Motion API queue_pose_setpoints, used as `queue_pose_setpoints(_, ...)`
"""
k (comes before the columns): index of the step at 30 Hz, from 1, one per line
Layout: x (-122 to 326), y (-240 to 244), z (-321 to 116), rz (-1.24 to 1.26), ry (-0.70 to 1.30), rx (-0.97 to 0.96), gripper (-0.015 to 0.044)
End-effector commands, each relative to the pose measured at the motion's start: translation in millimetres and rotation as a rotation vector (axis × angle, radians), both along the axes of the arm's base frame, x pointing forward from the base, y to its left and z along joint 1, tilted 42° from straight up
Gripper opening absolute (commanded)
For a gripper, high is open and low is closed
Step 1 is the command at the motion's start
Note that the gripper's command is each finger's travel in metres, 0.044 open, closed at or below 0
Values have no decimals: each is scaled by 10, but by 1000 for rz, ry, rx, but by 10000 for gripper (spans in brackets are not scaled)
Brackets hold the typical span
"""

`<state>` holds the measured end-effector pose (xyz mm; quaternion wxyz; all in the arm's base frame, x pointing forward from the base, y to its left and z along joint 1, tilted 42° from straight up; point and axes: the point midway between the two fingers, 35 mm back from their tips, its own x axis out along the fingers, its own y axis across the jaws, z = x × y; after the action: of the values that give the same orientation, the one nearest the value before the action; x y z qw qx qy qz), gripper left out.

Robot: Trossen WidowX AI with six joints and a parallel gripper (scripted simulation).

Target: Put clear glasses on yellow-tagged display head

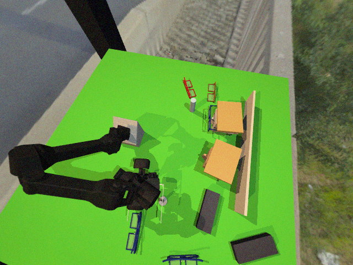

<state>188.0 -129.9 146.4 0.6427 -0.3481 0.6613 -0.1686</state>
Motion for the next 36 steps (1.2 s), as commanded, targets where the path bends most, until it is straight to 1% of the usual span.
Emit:
queue_pose_setpoints(1,1,6,-10,2,4,5,0)
queue_pose_setpoints(18,77,39,-5,2,4,6,0)
queue_pose_setpoints(31,81,412,380,2,5,9,0)
queue_pose_setpoints(36,95,454,399,2,5,9,0)
